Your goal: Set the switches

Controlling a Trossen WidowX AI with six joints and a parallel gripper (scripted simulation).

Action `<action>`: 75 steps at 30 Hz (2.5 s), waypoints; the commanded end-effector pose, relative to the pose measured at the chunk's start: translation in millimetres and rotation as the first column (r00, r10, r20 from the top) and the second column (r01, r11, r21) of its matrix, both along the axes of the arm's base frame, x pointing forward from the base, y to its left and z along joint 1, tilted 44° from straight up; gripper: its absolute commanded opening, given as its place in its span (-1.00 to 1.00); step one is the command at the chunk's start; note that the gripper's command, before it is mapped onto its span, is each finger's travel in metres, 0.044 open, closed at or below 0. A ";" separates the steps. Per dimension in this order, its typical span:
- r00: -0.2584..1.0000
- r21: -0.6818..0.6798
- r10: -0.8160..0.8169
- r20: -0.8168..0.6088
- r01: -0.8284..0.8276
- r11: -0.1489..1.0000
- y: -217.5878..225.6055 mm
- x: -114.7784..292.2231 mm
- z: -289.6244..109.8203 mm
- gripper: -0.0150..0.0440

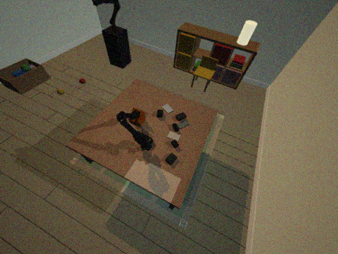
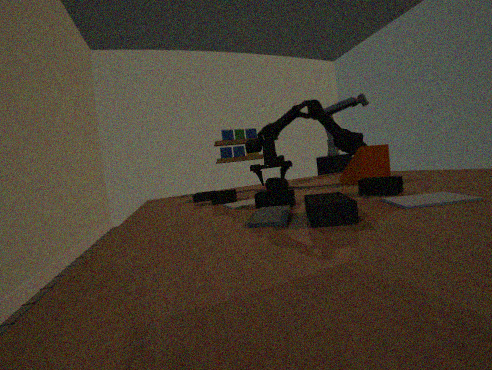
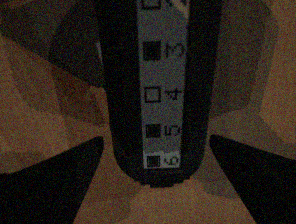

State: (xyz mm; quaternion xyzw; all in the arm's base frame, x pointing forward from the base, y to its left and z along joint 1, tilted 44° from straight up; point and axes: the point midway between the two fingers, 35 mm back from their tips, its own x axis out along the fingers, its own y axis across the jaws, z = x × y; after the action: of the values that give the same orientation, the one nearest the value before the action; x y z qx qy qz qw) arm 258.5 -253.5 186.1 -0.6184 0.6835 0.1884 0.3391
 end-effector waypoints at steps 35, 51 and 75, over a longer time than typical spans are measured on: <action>0.520 0.301 -0.513 0.683 0.440 0.846 80.1 -15.2 9.2 -0.16; 0.024 0.593 -0.675 0.737 0.455 0.664 90.3 -27.8 16.9 -0.49; 0.150 0.521 -0.645 0.749 0.469 0.713 86.7 -25.5 20.3 -0.14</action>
State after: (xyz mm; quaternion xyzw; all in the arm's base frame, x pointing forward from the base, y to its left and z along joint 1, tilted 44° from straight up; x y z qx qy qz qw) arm 230.6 -164.0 203.8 -0.2555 0.5266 -0.2822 0.7601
